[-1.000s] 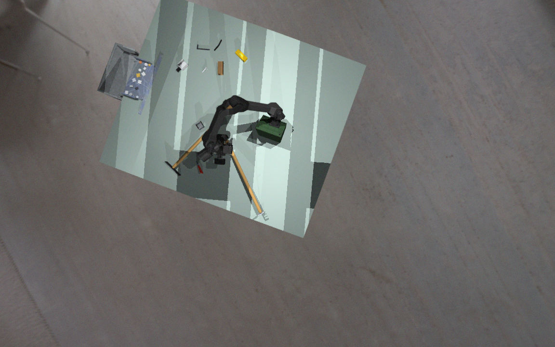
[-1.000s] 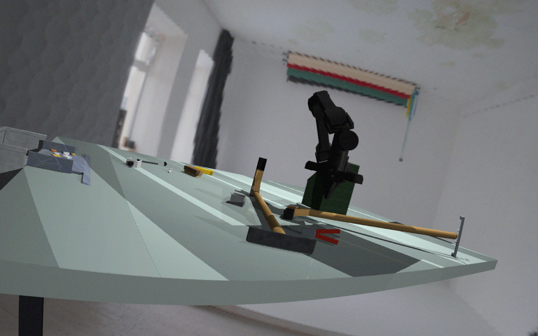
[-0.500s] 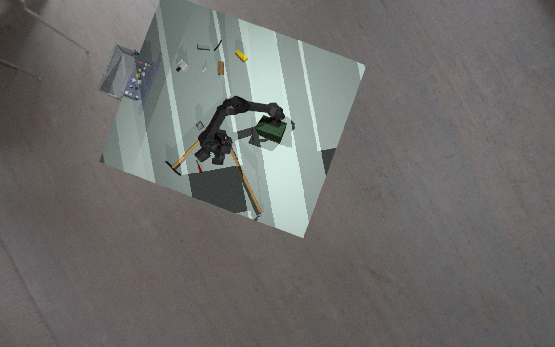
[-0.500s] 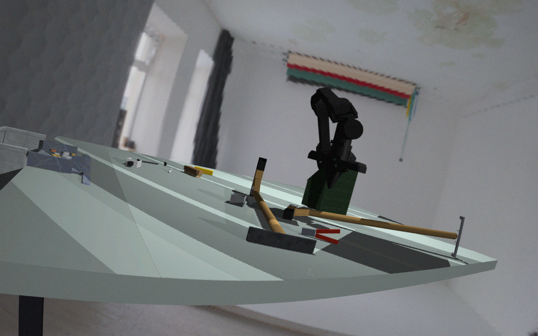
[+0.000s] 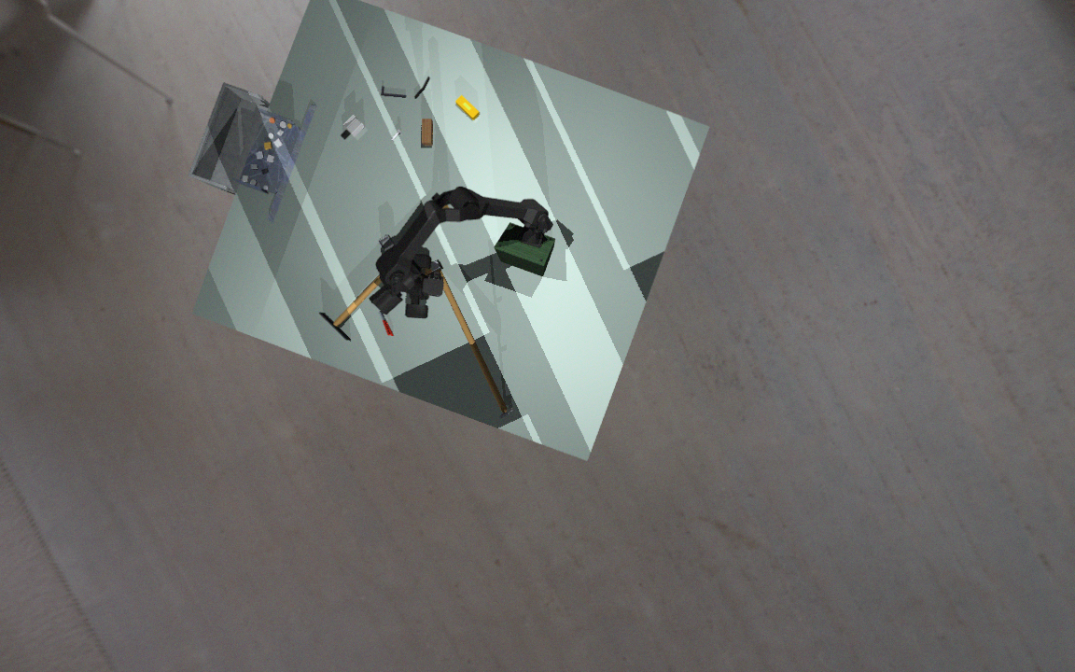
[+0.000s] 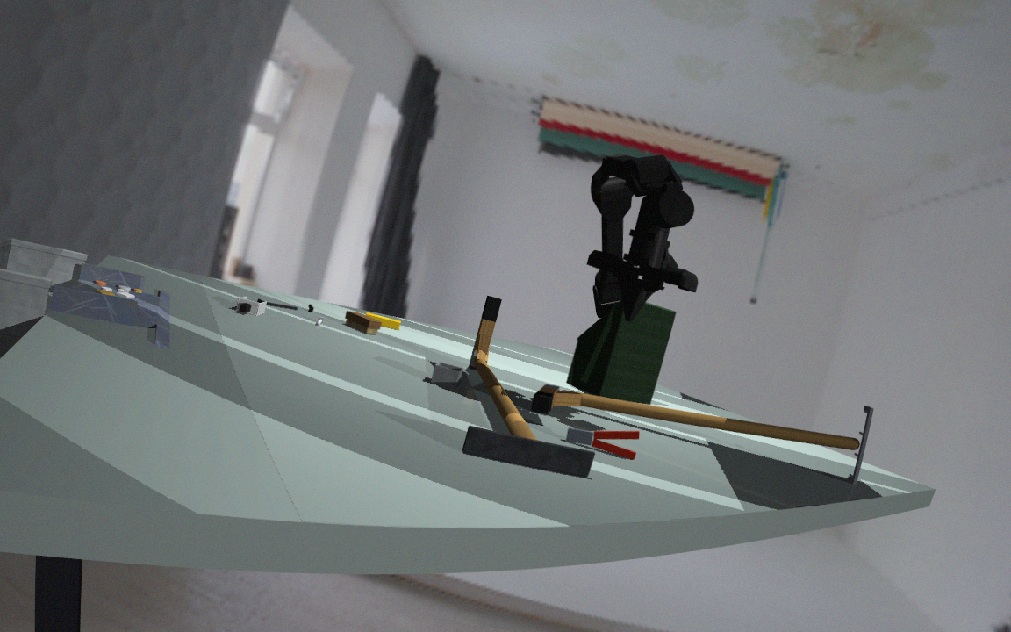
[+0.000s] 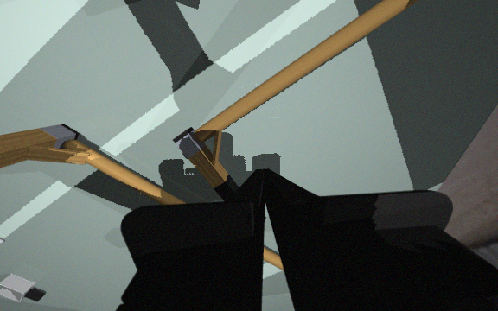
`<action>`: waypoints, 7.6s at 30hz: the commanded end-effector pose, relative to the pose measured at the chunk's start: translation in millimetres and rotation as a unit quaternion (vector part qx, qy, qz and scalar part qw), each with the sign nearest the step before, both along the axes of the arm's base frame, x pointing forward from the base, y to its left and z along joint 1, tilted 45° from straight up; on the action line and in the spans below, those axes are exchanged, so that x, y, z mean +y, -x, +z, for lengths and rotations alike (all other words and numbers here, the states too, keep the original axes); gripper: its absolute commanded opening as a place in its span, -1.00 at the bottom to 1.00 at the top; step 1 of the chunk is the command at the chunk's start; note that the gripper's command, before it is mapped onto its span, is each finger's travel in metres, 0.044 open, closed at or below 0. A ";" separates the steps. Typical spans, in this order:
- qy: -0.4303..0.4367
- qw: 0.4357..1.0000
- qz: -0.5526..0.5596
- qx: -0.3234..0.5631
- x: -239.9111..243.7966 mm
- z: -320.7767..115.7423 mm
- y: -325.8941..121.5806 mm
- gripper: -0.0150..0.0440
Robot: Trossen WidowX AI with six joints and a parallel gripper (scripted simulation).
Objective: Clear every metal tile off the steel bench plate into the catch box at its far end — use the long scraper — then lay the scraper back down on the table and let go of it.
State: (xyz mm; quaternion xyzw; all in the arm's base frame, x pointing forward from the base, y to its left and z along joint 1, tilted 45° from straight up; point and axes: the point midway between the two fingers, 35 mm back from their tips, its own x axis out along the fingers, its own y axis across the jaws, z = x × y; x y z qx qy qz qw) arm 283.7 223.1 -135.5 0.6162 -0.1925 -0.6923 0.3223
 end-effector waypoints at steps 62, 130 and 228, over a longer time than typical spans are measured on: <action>-0.043 0.657 -0.545 -0.519 -17.1 14.5 -77.5 -0.49; -0.068 0.139 -0.743 -0.652 -76.7 -15.0 -134.7 -0.49; -0.068 0.124 -0.741 -0.657 -167.3 -74.2 -176.7 -0.49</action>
